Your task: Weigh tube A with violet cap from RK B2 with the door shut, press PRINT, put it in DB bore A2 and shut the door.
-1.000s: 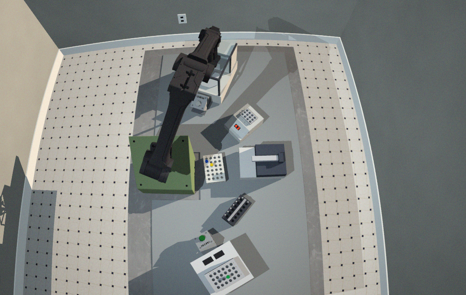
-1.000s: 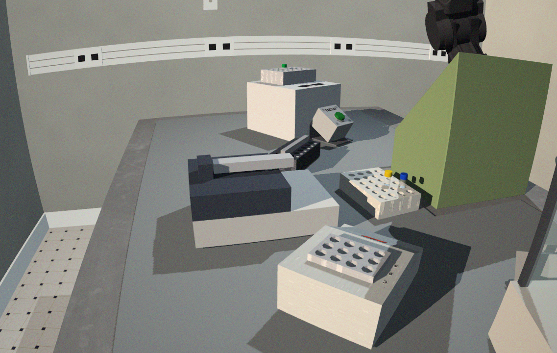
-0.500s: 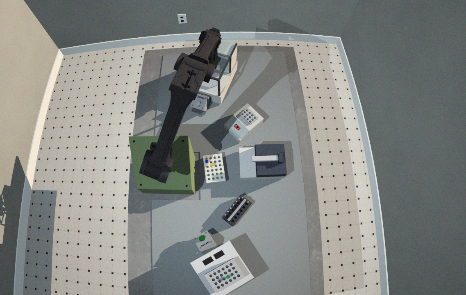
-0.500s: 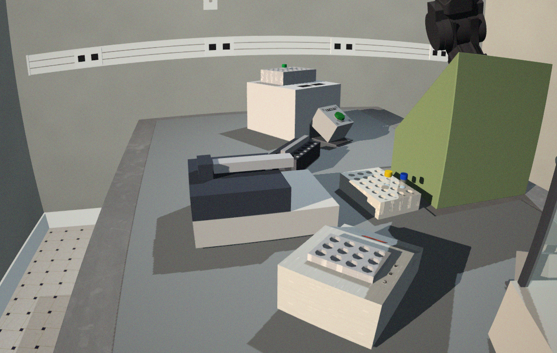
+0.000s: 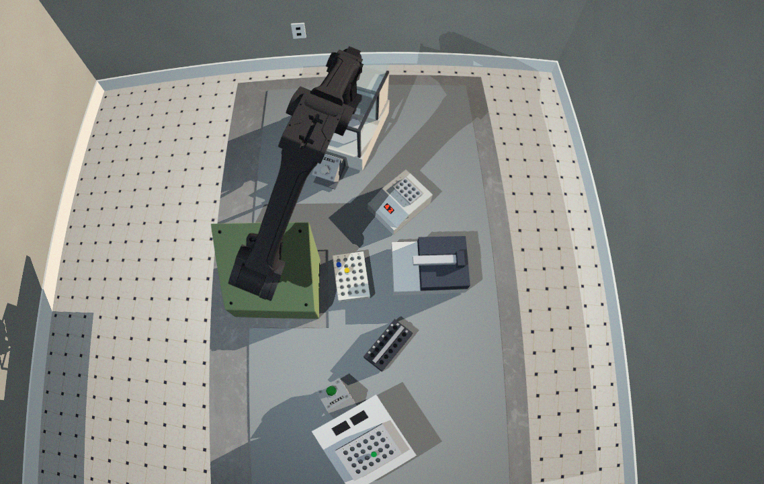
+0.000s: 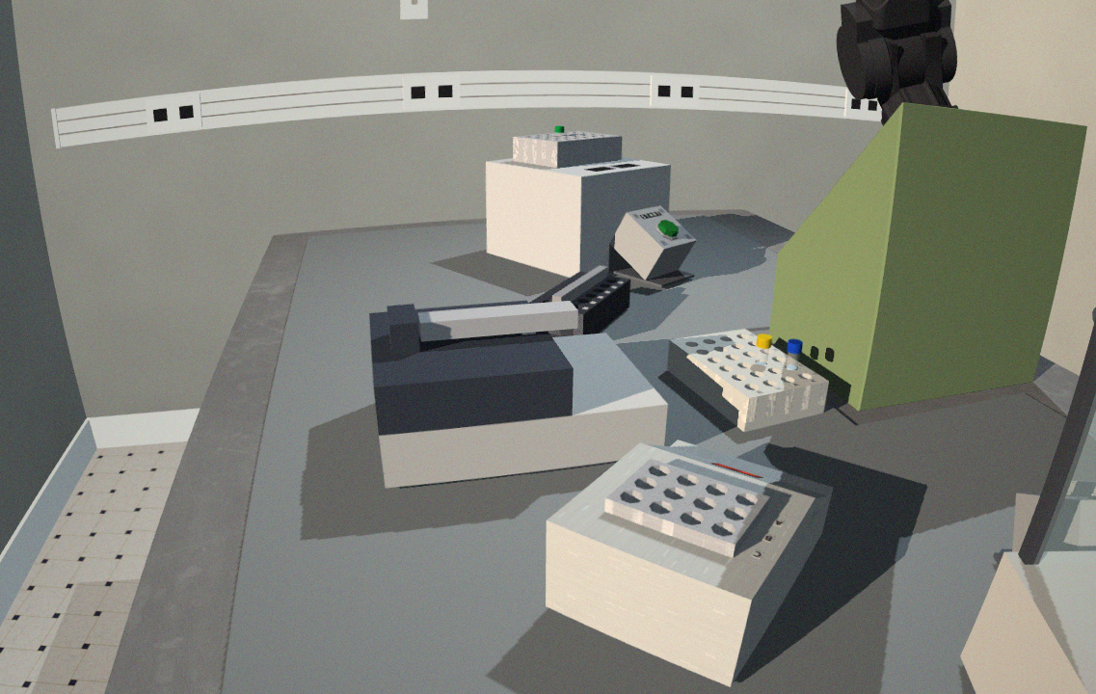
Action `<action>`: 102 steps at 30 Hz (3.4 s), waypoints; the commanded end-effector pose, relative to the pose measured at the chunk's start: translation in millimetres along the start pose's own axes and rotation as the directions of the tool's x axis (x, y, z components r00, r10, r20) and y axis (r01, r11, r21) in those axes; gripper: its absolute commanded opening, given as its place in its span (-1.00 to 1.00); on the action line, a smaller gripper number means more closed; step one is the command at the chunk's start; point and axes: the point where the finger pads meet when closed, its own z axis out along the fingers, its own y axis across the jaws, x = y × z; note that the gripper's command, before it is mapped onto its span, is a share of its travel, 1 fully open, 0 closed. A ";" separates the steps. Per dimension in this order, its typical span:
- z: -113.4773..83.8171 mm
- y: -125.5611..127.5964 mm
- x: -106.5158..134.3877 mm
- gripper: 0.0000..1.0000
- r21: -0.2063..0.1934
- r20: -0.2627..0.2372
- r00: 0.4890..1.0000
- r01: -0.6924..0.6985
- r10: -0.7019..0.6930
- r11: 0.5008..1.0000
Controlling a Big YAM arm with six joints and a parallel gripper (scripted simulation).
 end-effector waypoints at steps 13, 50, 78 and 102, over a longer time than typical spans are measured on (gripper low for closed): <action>14.6 -1.5 -1.7 -0.28 -0.003 0.000 1.000 0.007 -0.007 1.000; 1.8 -2.3 -12.1 -0.28 0.001 0.029 1.000 -0.005 0.005 1.000; 1.8 -2.3 -12.1 -0.82 0.001 0.029 1.000 -0.005 0.005 1.000; 1.8 -2.3 -12.1 -0.82 0.001 0.029 1.000 -0.005 0.005 1.000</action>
